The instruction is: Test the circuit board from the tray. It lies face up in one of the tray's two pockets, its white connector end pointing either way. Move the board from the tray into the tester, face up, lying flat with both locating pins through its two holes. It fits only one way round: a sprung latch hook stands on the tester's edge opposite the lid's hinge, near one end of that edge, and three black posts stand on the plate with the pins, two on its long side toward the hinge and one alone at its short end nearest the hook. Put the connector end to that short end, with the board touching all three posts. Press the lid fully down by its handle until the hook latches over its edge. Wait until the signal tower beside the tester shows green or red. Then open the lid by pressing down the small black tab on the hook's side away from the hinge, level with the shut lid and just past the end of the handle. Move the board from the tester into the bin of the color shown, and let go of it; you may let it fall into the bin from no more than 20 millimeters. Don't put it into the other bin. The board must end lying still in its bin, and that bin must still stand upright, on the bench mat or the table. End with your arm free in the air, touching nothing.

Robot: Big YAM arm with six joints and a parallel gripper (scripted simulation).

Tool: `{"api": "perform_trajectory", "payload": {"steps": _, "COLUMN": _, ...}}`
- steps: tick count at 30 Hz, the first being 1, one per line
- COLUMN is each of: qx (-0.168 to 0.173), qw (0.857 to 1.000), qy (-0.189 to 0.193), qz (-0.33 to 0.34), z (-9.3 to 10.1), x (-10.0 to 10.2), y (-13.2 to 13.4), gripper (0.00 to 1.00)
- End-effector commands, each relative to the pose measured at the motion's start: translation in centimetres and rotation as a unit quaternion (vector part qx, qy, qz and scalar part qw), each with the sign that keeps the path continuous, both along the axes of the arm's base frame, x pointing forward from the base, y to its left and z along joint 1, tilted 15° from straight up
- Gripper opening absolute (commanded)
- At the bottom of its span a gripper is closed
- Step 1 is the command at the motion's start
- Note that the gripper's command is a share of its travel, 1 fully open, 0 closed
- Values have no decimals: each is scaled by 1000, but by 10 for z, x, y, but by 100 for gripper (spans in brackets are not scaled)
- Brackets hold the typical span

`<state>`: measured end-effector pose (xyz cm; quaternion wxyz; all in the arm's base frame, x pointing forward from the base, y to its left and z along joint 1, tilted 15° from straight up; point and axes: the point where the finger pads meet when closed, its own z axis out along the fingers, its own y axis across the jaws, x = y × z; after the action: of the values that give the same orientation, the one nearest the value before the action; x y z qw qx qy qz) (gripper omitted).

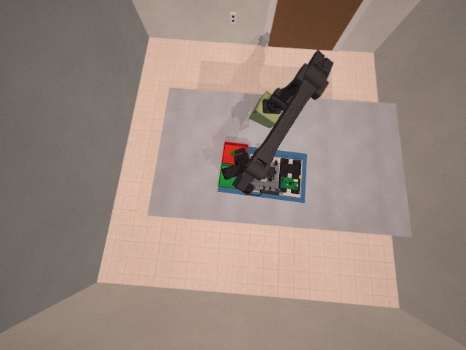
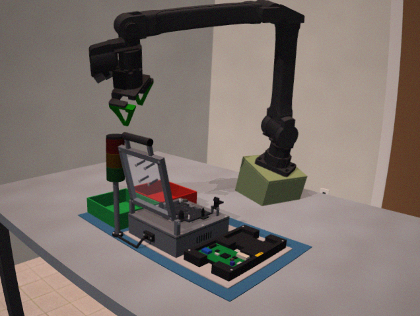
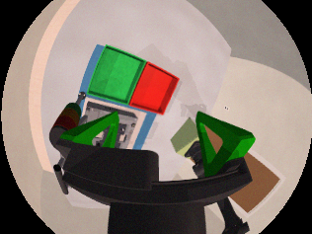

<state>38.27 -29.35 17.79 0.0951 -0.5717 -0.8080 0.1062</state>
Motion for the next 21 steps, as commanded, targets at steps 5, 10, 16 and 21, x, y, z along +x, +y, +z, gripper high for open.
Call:
{"api": "perform_trajectory", "payload": {"steps": 5, "qx": -3, "qw": 1000, "qy": -5, "qz": -1, "z": 5, "x": 1, "y": -2, "gripper": 100}}
{"api": "perform_trajectory", "payload": {"steps": 10, "qx": -3, "qw": 1000, "qy": -5, "qz": -1, "z": 5, "x": 1, "y": -2, "gripper": 100}}
{"api": "perform_trajectory", "payload": {"steps": 16, "qx": -3, "qw": 1000, "qy": -5, "qz": -1, "z": 5, "x": 1, "y": -2, "gripper": 100}}
{"api": "perform_trajectory", "payload": {"steps": 21, "qx": -15, "qw": 1000, "qy": -22, "qz": 3, "z": 20, "x": 8, "y": -5, "gripper": 100}}
